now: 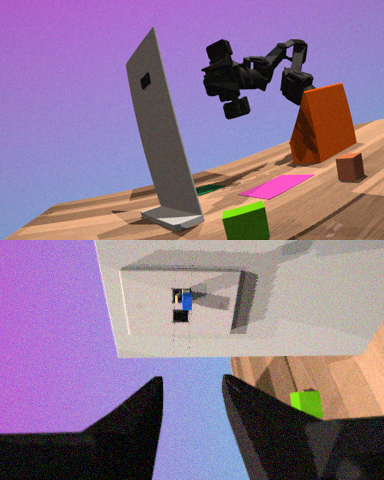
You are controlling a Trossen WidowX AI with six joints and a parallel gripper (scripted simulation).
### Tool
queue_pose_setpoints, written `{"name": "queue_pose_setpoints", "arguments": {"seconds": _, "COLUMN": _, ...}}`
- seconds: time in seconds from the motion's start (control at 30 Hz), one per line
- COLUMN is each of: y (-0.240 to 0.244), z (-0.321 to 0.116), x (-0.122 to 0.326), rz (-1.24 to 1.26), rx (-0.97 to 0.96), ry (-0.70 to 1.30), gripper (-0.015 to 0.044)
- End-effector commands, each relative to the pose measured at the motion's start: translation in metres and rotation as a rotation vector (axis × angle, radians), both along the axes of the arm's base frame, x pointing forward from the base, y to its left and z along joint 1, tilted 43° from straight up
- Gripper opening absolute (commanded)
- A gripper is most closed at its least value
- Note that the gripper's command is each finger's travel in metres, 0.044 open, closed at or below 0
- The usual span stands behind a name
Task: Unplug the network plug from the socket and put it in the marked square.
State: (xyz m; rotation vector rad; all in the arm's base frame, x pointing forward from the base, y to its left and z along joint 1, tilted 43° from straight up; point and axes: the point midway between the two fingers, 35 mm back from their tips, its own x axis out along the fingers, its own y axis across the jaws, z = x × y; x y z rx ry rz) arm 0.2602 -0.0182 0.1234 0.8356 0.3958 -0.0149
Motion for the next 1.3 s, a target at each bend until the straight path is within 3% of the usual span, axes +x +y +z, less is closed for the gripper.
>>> {"name": "queue_pose_setpoints", "arguments": {"seconds": 0.0, "y": 0.0, "z": -0.001, "x": 0.005, "rz": 0.0, "rx": 0.013, "ry": 0.005, "gripper": 0.0156}}
{"name": "queue_pose_setpoints", "arguments": {"seconds": 1.27, "y": -0.003, "z": -0.013, "x": 0.068, "rz": 0.001, "rx": 0.015, "ry": 0.002, "gripper": 0.0156}}
